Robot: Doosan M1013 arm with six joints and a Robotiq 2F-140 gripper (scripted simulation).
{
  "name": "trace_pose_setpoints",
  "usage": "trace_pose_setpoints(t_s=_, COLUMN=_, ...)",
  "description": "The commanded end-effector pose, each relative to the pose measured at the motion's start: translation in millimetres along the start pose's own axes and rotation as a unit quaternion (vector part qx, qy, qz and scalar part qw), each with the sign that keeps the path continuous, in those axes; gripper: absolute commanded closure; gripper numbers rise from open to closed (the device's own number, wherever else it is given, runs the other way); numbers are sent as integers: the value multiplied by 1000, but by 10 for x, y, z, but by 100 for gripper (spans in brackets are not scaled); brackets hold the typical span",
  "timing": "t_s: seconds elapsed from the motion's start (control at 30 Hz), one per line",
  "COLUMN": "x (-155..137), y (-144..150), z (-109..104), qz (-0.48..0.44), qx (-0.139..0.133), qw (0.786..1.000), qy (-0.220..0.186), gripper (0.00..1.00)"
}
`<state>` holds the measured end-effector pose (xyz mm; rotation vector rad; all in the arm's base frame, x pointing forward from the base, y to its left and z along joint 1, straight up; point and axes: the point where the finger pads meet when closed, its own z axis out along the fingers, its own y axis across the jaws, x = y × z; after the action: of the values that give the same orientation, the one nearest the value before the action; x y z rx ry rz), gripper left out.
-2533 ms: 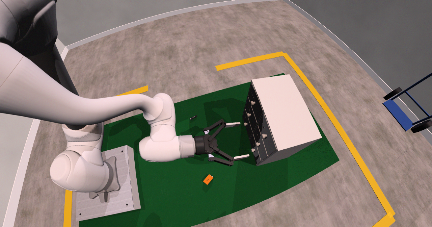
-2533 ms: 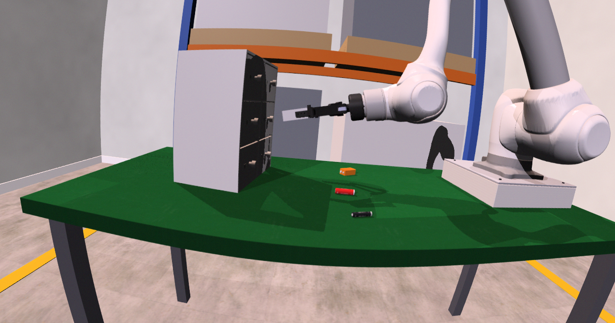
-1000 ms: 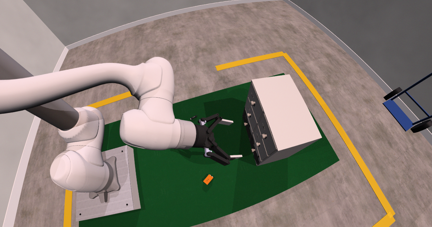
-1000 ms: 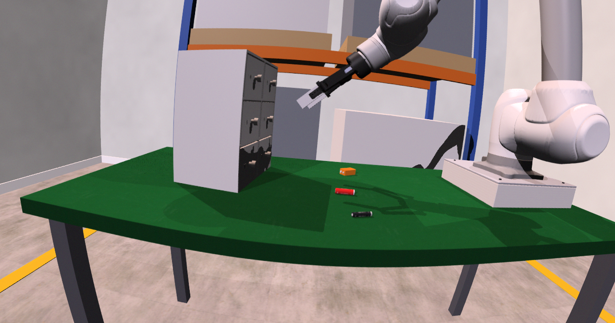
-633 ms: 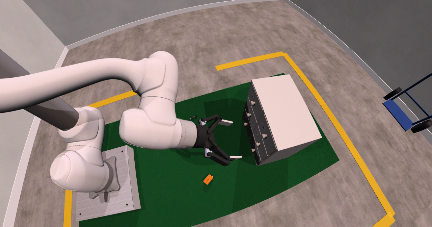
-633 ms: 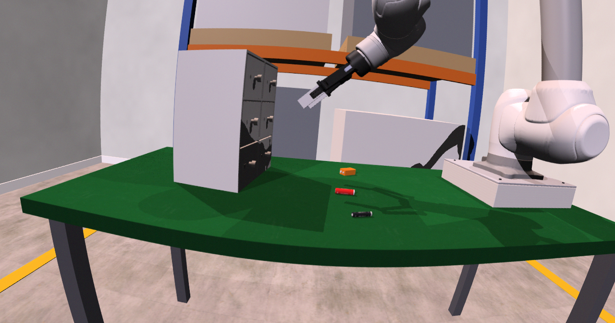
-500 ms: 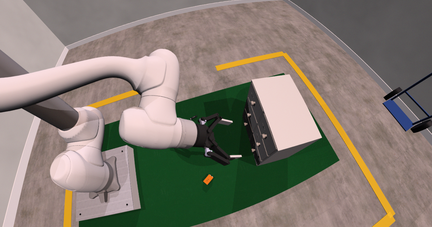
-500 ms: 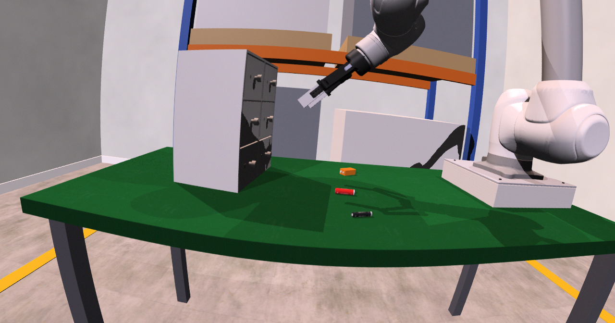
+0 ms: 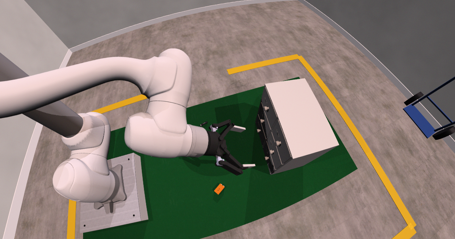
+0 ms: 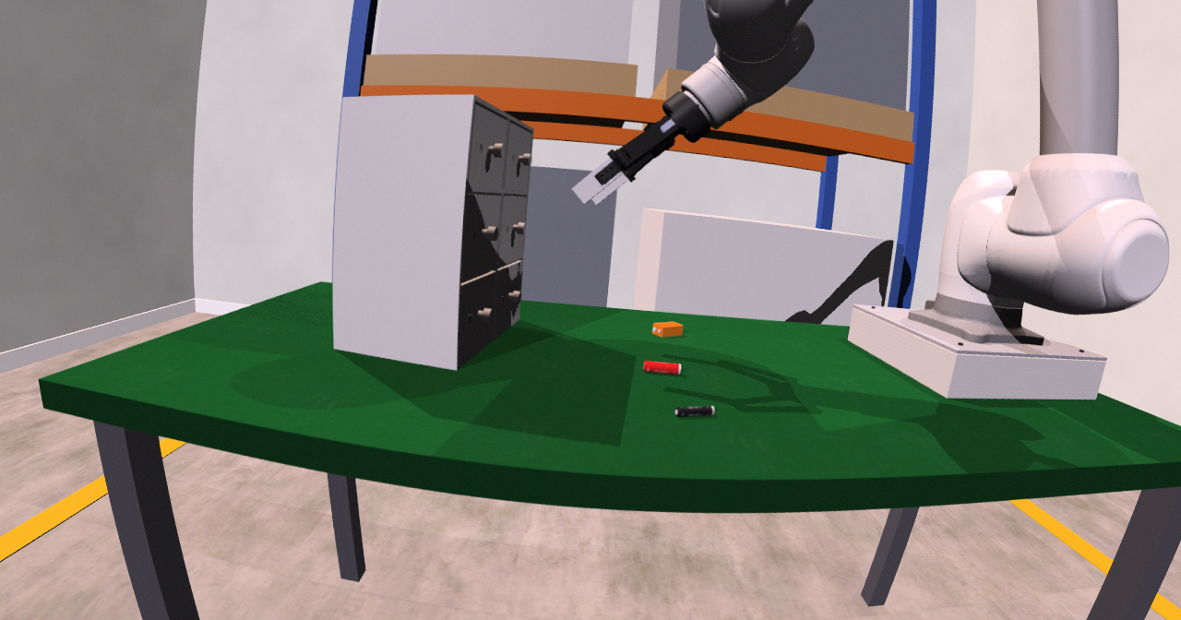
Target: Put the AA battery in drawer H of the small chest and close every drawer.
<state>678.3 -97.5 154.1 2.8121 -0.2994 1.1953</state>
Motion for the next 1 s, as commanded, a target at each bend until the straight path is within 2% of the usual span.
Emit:
trace_pose_setpoints(t_s=0.0, x=0, y=2, z=-9, qz=0, qx=-17, qw=1000, qy=-10, gripper=0)
trace_pose_setpoints(t_s=0.57, x=-25, y=-62, z=-34, qz=0, qx=-7, qw=1000, qy=-26, gripper=0)
trace_pose_setpoints(t_s=0.77, x=-24, y=-60, z=-100, qz=0, qx=-7, qw=998, qy=-59, gripper=0)
trace_pose_setpoints(t_s=0.83, x=-24, y=-60, z=-100, qz=0, qx=-7, qw=998, qy=-59, gripper=0)
trace_pose_setpoints(t_s=0.97, x=-24, y=-64, z=-202, qz=1, qx=-7, qw=994, qy=-108, gripper=0)
